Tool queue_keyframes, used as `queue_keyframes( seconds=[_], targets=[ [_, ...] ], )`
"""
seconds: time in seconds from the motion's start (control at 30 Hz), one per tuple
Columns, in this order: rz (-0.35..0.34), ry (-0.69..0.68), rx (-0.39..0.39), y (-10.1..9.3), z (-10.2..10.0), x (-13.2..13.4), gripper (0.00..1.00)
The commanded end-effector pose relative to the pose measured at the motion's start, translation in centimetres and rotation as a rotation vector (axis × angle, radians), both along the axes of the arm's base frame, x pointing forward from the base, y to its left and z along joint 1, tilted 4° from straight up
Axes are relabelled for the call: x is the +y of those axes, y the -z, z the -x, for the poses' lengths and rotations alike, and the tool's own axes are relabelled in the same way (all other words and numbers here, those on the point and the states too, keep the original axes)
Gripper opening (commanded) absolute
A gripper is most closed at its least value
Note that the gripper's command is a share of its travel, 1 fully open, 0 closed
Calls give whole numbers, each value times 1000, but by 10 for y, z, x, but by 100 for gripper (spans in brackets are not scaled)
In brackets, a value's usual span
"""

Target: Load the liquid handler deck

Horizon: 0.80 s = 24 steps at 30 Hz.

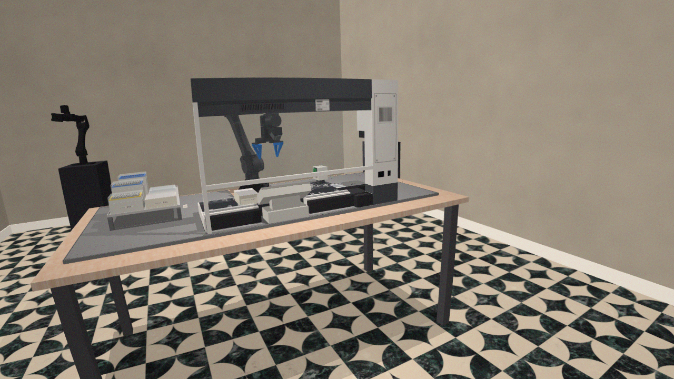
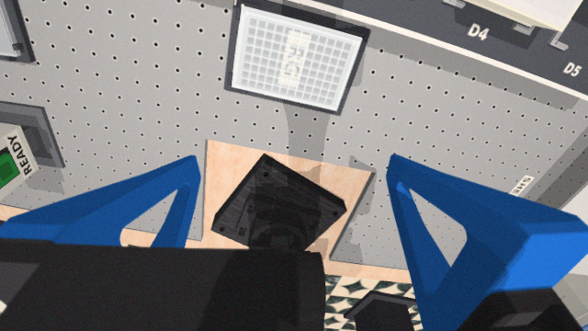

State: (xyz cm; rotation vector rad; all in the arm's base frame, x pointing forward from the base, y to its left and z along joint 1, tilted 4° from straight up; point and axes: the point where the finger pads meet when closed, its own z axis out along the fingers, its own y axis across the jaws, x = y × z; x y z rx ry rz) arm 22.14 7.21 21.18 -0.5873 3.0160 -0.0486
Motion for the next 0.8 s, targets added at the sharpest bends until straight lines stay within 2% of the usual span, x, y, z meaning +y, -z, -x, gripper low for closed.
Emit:
queue_keyframes(
  seconds=[0.0, 0.17, 0.67, 0.77],
  targets=[
    [-1, -109, -32, -11, -8, 2, 100],
    [4, -167, -31, -11, -8, 2, 100],
    [31, -466, -26, -11, -8, 2, 100],
    [33, -487, -26, -11, -8, 2, 100]
  ],
)
